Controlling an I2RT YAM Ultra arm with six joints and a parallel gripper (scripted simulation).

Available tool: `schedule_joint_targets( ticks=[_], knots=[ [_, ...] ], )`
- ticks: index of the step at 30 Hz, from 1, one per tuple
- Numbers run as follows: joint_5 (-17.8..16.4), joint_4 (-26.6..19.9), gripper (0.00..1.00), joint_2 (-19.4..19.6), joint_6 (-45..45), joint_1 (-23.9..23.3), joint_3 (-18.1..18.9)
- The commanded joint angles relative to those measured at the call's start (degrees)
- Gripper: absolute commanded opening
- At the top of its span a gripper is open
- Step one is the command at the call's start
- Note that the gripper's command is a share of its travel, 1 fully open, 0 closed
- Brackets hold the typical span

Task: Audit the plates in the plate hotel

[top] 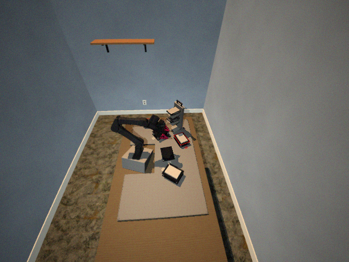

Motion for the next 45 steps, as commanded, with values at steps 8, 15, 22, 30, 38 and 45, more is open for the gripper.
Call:
schedule_joint_targets(
  ticks=[8, 15, 22, 30, 38, 45],
  knots=[
    [18.15, -5.23, 1.0, 4.03, 11.13, 8.9, 4.87],
    [27.63, -9.38, 1.0, 8.26, 19.26, 14.85, 8.3],
    [32.31, -12.5, 1.0, 11.32, 24.48, 17.65, 10.71],
    [26.27, -8.33, 1.0, 7.97, 18.98, 8.62, 5.96],
    [19.36, -4.71, 1.0, 6.75, 13.07, -0.4, 3.38],
    [12.7, -1.79, 1.0, 7.57, 8.36, -8.43, 1.49]
  ],
)
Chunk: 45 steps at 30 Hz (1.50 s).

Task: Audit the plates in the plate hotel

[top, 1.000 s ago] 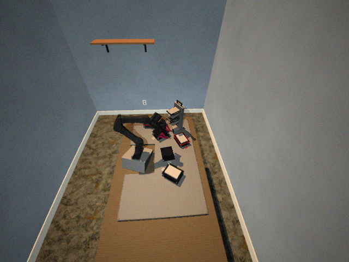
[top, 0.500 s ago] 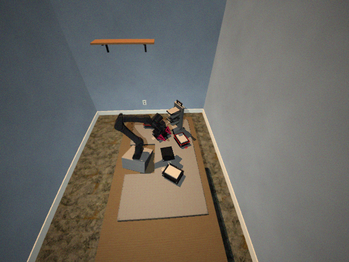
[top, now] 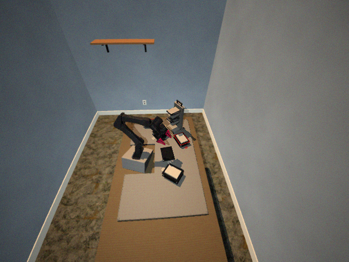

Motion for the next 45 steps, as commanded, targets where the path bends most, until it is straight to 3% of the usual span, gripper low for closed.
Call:
schedule_joint_targets(
  ticks=[1, 8, 9, 12, 13, 21, 26, 28, 29, 31, 35, 43, 45],
  knots=[
    [-4.67, 2.71, 1.0, 0.38, -3.93, -4.08, -1.32],
    [-11.81, 6.1, 1.0, 2.04, -8.87, -12.75, -2.88],
    [-12.45, 5.97, 1.0, -0.47, -9.46, -13.54, -3.26],
    [-13.64, 5.78, 1.0, -1.2, -10.21, -14.75, -2.08],
    [-14.42, 5.54, 1.0, -1.66, -10.61, -15.65, -4.01],
    [-21.58, 2.06, 1.0, -6.12, -15.24, -24.32, -6.58],
    [-26.83, 0.4, 1.0, -8.56, -18.87, -30.82, -7.64],
    [-26.83, 0.4, 1.0, -8.56, -18.87, -30.82, -7.64],
    [-28.48, -0.16, 1.0, -9.18, -20.22, -32.77, -5.73],
    [-30.73, -0.8, 1.0, -9.68, -21.59, -35.48, -8.42],
    [-35.34, -2.34, 1.0, -11.02, -25.24, -41.49, -8.13],
    [-46.12, -5.94, 1.0, -9.82, -34.02, -55.33, -9.05],
    [-46.12, -5.94, 1.0, -9.82, -34.02, -55.33, -9.05]
  ],
)
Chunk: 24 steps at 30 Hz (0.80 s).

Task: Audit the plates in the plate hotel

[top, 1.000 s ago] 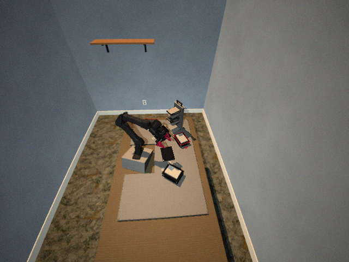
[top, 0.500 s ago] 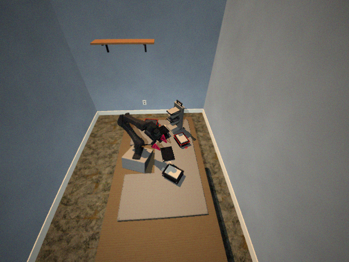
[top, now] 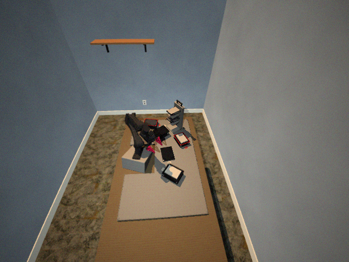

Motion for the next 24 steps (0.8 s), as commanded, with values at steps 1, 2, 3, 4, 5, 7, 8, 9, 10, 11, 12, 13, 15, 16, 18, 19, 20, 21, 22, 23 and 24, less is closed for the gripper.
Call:
schedule_joint_targets(
  ticks=[1, 2, 3, 4, 5, 7, 8, 9, 10, 11, 12, 13, 15, 16, 18, 19, 20, 21, 22, 23, 24],
  knots=[
    [-6.06, -2.81, 1.0, 0.84, -5.48, -3.62, 0.02],
    [-7.17, -3.27, 1.0, 0.95, -6.65, -5.19, 0.0],
    [-8.35, -3.77, 1.0, 1.11, -7.95, -6.87, 0.14],
    [-9.53, -4.3, 1.0, 1.32, -9.32, -8.57, 0.37],
    [-10.69, -4.85, 1.0, 1.57, -10.77, -10.31, 0.72],
    [-13.03, -5.98, 1.0, 2.25, -13.76, -13.76, 1.09],
    [-14.17, -6.57, 1.0, 2.68, -15.3, -15.48, 1.14],
    [-15.29, -7.18, 1.0, 3.16, -16.89, -17.17, 1.21],
    [-16.38, -7.8, 1.0, 3.68, -18.51, -18.85, 1.29],
    [-17.42, -8.44, 1.0, 4.26, -20.18, -20.5, 1.39],
    [-18.43, -9.09, 1.0, 4.89, -21.88, -22.13, 1.5],
    [-19.01, -9.51, 1.0, 5.43, -22.86, -22.75, 1.67],
    [-19.67, -10.08, 1.0, 6.24, -24.12, -23.29, 1.94],
    [-19.67, -10.08, 1.0, 6.24, -24.12, -23.29, 1.94],
    [-20.02, -10.54, 1.0, 6.82, -25.01, -23.55, 2.15],
    [-20.09, -10.65, 1.0, 6.92, -25.19, -23.6, 2.2],
    [-20.1, -10.7, 1.0, 6.39, -25.3, -23.58, 2.23],
    [-20.11, -10.73, 1.0, 5.9, -25.37, -23.56, 2.25],
    [-20.04, -10.23, 1.0, 4.8, -25.21, -23.04, -0.86],
    [-20.03, -9.82, 1.0, 4.49, -25.2, -22.17, -1.61],
    [-19.98, -8.11, 1.0, 4.01, -25.19, -22.08, -2.36]
  ],
)
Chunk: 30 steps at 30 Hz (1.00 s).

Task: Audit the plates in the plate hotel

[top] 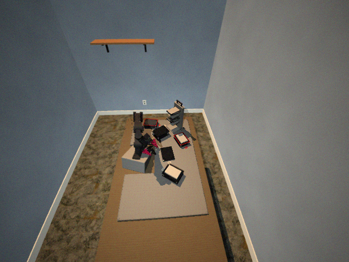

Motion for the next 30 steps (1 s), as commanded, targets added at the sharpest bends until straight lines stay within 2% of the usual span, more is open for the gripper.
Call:
schedule_joint_targets(
  ticks=[1, 8, 10, 22, 24, 25, 27, 28, 30],
  knots=[
    [-0.88, 1.35, 1.0, -1.95, -1.0, 0.88, -2.7],
    [0.7, 5.14, 1.0, -5.25, 1.63, 2.66, -8.4],
    [0.7, 5.14, 1.0, -5.25, 1.63, 2.66, -8.4],
    [3.15, 11.64, 1.0, -11.46, 5.94, 6.63, -18.09],
    [3.54, 12.08, 1.0, -11.79, 6.5, 7.09, -18.42],
    [3.51, 11.59, 1.0, -12.35, 6.54, 7.04, -16.49],
    [3.51, 11.59, 1.0, -12.35, 6.54, 7.04, -16.49],
    [3.68, 11.85, 1.0, -10.3, 6.64, 7.15, -16.08],
    [3.76, 11.97, 1.0, -10.98, 6.75, 7.27, -16.09]
  ],
)
